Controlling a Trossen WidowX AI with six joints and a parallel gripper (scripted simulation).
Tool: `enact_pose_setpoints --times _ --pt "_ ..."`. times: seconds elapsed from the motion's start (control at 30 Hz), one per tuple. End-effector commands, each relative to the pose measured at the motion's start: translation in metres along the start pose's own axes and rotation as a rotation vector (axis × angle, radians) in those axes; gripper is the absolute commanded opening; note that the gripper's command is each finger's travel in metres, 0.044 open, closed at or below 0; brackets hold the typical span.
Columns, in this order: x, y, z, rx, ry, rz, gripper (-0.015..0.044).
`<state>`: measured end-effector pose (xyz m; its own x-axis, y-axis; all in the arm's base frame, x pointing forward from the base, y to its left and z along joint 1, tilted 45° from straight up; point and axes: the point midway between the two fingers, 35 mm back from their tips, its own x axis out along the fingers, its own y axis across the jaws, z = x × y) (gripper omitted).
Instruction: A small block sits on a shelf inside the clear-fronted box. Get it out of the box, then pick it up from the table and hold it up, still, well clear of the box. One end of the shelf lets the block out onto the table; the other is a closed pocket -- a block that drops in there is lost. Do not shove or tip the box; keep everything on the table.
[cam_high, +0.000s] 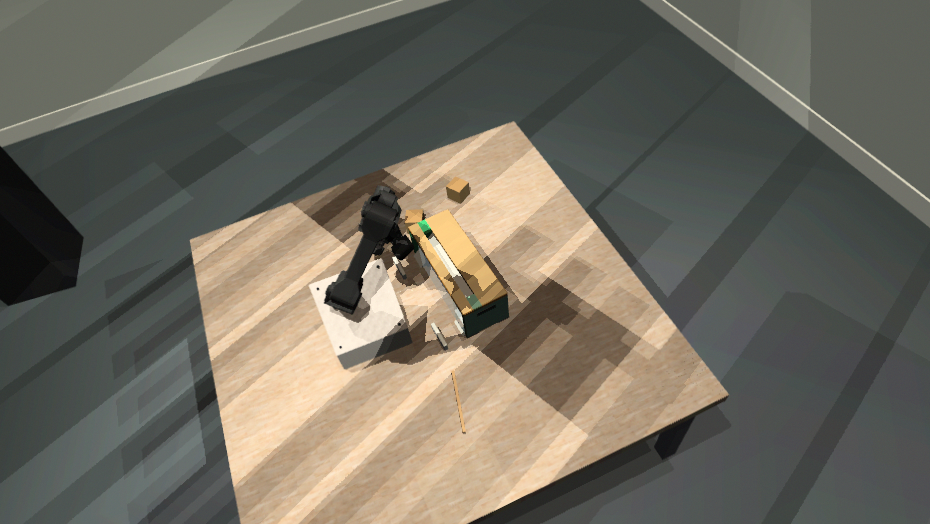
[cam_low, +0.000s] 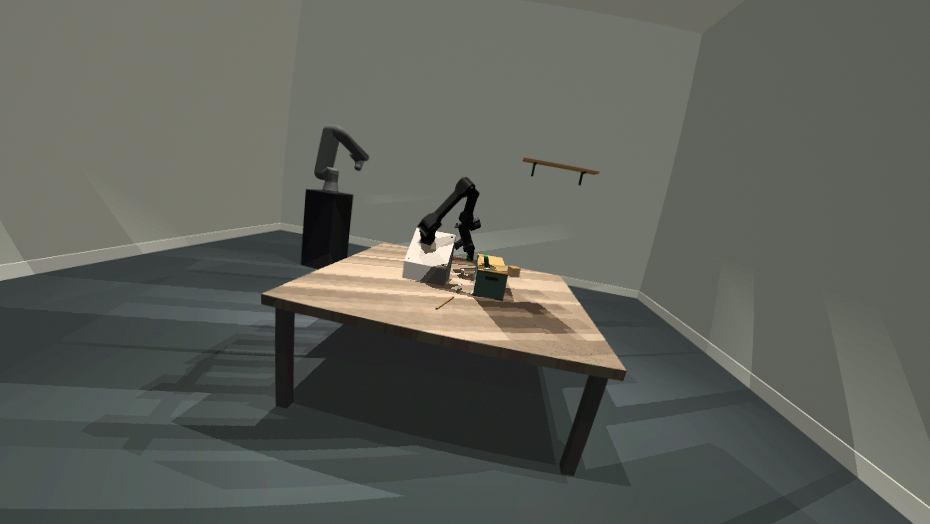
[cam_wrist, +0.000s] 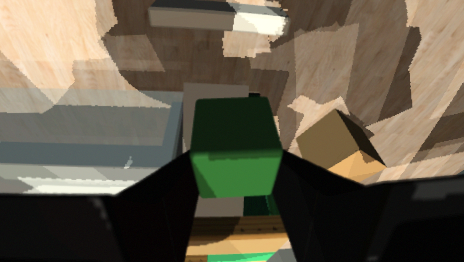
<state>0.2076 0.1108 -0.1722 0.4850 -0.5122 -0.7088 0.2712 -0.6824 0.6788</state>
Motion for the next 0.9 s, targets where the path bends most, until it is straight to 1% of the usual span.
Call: enact_pose_setpoints --times 0.0,0.73,0.87 --pt "-0.012 0.005 -0.006 -0.051 0.004 -0.027 0.0" --pt "-0.068 0.038 -0.025 -0.32 0.068 -0.152 0.0" --pt "-0.072 0.04 -0.025 -0.338 0.075 -0.159 0.0"
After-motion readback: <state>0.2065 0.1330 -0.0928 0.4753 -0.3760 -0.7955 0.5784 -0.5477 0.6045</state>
